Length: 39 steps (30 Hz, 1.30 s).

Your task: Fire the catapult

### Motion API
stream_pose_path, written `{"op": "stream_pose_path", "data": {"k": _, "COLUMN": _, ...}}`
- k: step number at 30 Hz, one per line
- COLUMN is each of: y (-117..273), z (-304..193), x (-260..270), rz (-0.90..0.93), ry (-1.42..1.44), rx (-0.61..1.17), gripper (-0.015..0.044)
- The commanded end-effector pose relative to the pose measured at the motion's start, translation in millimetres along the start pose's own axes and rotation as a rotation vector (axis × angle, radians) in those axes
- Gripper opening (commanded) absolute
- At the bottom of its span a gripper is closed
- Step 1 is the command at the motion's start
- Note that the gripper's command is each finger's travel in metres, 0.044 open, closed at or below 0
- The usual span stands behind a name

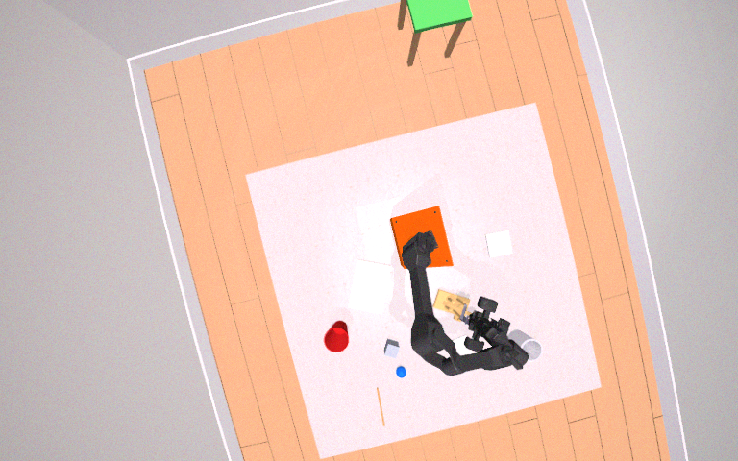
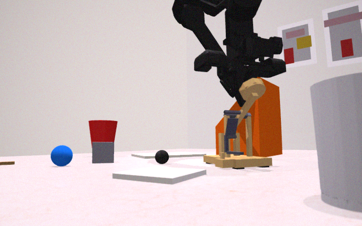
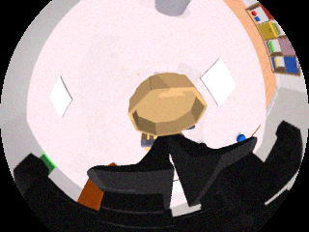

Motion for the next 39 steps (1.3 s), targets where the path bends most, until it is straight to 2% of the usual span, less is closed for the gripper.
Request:
{"op": "stream_pose_path", "data": {"k": 1, "y": -7.9, "z": 4.5, "x": -0.6, "rz": -0.001, "ry": 0.001, "rx": 0.003, "gripper": 0.0000}}
{"op": "stream_pose_path", "data": {"k": 39, "y": -60.5, "z": 25.7, "x": 0.3, "rz": -0.003, "ry": 0.001, "rx": 0.003, "gripper": 0.0000}}
Point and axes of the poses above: the point midway between the two fingers, 35 mm back from their tips, its own y axis back along the fingers, its own x axis across the jaws, z = x × y, the point moved 1 cm from there along y, back along the fingers, and after that the axes turned 3 degrees about -y, right-handed, at the moved point
